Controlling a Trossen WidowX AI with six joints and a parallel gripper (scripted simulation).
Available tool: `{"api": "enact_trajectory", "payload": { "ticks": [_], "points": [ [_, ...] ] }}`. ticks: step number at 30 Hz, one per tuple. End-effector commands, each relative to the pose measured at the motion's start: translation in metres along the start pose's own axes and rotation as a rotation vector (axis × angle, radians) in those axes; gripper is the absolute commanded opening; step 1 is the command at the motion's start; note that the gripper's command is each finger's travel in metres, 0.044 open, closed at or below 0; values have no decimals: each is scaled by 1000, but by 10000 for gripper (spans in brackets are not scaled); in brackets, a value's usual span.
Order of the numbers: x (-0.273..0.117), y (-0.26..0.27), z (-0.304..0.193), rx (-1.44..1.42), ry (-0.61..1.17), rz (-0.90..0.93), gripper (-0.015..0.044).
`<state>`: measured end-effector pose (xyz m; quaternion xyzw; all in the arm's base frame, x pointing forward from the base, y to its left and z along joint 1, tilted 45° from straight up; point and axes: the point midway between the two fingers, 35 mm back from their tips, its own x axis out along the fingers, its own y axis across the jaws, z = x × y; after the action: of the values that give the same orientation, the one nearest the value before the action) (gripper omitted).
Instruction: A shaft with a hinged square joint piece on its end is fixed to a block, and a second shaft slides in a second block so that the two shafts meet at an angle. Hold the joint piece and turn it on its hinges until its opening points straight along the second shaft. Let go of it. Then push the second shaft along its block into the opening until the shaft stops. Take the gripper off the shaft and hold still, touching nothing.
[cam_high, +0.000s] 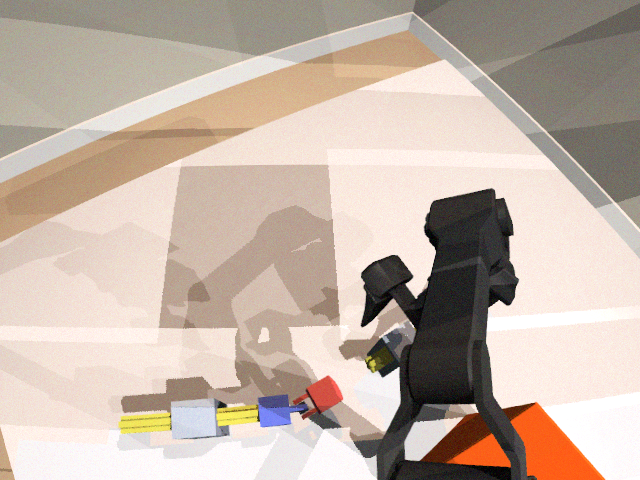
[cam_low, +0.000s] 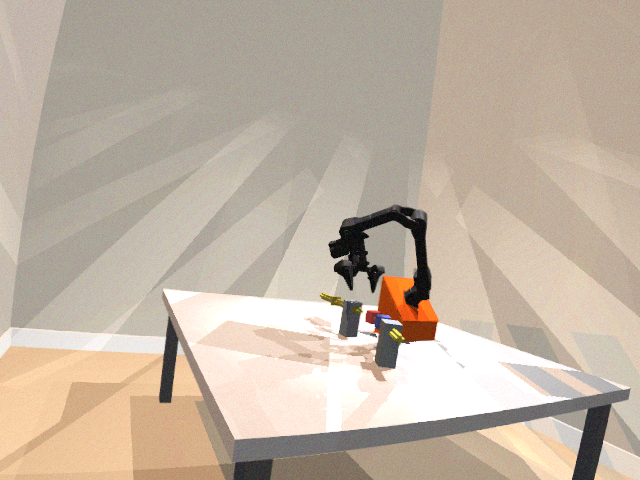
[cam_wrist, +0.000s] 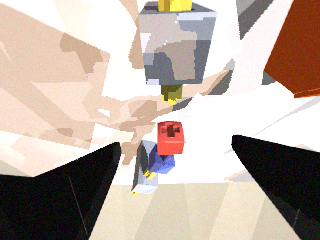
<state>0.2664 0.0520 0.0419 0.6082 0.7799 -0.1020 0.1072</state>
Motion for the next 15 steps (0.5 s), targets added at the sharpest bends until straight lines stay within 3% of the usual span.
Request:
{"api": "enact_trajectory", "payload": {
  "ticks": [1,15],
  "points": [
    [1,-1,0,21,9,0,440],
    [-19,2,39,-329,-85,-26,440]
  ]
}}
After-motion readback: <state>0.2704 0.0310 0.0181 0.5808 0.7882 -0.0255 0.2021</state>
